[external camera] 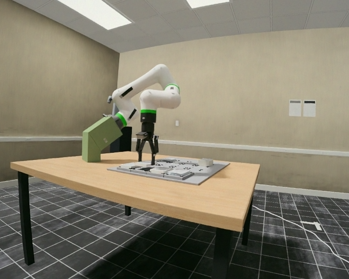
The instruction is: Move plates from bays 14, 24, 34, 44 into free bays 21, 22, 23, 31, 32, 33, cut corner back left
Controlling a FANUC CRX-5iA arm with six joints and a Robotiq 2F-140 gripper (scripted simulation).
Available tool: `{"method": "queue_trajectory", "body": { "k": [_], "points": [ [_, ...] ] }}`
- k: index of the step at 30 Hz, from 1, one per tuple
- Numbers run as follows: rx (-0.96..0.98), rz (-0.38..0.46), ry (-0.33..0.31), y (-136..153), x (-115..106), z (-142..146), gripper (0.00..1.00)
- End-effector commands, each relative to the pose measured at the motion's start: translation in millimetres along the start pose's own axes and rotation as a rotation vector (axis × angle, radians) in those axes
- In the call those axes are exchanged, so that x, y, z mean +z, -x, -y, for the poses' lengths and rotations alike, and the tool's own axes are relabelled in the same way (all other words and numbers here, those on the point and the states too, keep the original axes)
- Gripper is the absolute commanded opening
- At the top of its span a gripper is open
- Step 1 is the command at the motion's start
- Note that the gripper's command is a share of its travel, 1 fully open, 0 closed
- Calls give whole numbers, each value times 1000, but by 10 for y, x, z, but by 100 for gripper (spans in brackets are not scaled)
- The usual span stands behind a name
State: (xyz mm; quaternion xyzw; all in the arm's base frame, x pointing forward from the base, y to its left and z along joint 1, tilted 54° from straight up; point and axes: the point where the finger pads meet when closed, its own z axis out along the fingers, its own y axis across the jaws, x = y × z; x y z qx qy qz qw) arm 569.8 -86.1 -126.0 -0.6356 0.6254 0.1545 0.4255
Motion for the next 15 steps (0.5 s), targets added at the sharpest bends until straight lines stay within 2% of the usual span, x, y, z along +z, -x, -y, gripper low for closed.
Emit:
{"method": "queue_trajectory", "body": {
  "k": [1,15],
  "points": [
    [-1,-2,-1,-7,-44,6,10],
    [-1,-2,-1,-6,-204,5,10]
  ]
}}
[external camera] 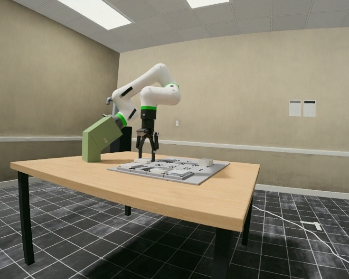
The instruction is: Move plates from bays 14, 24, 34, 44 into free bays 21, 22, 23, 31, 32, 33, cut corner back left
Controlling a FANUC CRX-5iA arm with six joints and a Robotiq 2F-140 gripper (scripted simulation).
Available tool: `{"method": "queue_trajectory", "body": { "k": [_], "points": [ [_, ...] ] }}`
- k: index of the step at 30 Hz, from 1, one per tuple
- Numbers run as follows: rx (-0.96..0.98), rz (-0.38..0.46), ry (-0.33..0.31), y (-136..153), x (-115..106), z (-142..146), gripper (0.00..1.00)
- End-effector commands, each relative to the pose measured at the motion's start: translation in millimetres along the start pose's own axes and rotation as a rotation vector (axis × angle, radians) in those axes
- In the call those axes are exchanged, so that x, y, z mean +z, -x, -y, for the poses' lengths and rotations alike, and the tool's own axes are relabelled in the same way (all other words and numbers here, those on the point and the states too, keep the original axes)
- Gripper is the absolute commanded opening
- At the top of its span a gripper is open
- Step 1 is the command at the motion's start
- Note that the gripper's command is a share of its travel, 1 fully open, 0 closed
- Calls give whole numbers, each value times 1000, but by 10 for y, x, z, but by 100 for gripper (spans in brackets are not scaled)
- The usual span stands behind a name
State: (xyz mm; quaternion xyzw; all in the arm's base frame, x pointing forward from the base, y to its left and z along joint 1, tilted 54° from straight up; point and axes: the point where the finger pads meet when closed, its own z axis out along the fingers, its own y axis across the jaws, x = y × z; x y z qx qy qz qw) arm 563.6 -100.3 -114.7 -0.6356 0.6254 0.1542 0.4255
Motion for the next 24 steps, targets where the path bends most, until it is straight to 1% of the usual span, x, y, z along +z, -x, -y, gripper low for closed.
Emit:
{"method": "queue_trajectory", "body": {
  "k": [1,8,12,15,17,24],
  "points": [
    [0,-1,-1,-5,-25,4,10],
    [0,-1,-1,-5,-117,3,10],
    [0,-1,-1,-5,-117,4,10],
    [0,-1,-1,75,-114,3,10],
    [0,-1,-1,75,-114,3,10],
    [0,-1,-1,262,-111,3,10]
  ]
}}
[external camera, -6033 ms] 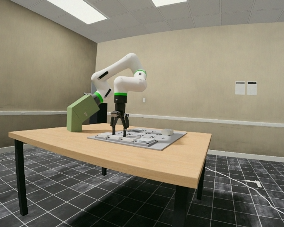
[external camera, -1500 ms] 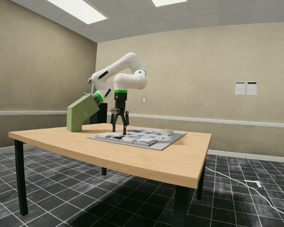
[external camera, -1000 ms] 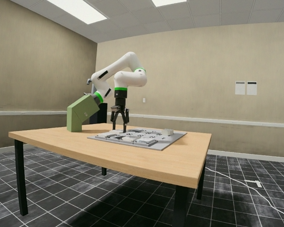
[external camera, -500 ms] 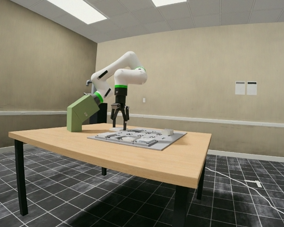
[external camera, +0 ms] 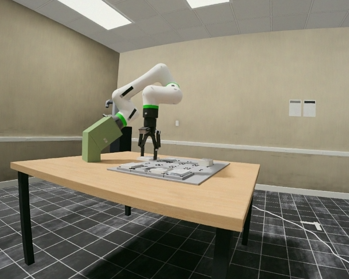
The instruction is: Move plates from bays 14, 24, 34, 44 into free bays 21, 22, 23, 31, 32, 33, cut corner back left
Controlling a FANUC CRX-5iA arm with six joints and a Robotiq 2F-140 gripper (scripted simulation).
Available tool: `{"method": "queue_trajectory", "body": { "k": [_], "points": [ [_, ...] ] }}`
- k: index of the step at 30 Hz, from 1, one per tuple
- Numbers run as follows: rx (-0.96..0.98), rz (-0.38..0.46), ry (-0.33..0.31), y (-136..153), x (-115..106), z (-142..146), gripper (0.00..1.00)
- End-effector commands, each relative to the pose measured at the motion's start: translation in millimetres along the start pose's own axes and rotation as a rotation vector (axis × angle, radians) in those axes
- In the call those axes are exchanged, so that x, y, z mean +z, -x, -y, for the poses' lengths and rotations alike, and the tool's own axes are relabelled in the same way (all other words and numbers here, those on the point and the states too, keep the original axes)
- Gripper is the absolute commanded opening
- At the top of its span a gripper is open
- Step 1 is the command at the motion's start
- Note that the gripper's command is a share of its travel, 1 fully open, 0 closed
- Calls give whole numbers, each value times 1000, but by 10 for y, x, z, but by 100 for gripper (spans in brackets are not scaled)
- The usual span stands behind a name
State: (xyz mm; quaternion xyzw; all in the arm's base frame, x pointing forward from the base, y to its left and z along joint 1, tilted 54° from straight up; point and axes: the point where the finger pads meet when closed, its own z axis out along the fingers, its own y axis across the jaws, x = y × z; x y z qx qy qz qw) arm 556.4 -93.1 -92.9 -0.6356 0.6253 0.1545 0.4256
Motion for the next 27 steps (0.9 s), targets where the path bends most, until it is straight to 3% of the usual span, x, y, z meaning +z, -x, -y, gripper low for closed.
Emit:
{"method": "queue_trajectory", "body": {
  "k": [1,27],
  "points": [
    [0,-2,-1,70,-11,4,10],
    [0,-2,-1,657,-9,4,10]
  ]
}}
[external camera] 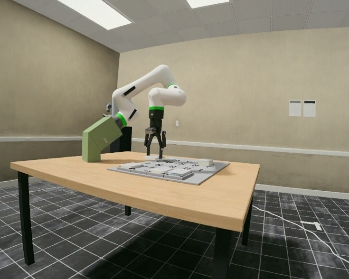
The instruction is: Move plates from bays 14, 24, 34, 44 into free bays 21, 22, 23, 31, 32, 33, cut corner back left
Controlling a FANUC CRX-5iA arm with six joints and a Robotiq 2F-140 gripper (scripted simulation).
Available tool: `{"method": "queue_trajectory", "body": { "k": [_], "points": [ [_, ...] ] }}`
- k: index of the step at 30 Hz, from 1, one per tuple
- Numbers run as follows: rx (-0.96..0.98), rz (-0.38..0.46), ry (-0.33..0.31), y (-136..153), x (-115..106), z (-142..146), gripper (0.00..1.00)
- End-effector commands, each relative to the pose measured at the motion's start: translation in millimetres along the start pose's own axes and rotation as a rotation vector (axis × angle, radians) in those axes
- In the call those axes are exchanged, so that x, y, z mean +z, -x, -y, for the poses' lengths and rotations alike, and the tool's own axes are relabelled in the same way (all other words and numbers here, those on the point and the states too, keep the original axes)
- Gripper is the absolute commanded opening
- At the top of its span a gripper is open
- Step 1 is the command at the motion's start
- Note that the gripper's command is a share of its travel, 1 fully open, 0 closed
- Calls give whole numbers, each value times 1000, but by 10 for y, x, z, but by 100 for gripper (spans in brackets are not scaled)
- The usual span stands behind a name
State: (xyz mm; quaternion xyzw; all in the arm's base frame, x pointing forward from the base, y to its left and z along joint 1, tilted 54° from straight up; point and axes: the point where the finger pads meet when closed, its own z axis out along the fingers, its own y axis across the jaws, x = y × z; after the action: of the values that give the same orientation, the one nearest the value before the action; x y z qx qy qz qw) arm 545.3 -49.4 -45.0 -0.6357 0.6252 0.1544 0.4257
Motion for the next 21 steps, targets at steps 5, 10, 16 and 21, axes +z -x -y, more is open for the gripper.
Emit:
{"method": "queue_trajectory", "body": {
  "k": [5,10,16,21],
  "points": [
    [0,-2,-1,132,-10,3,10],
    [0,-2,-1,265,-10,3,10],
    [0,-2,-1,399,-9,3,10],
    [0,-2,-1,505,-9,3,10]
  ]
}}
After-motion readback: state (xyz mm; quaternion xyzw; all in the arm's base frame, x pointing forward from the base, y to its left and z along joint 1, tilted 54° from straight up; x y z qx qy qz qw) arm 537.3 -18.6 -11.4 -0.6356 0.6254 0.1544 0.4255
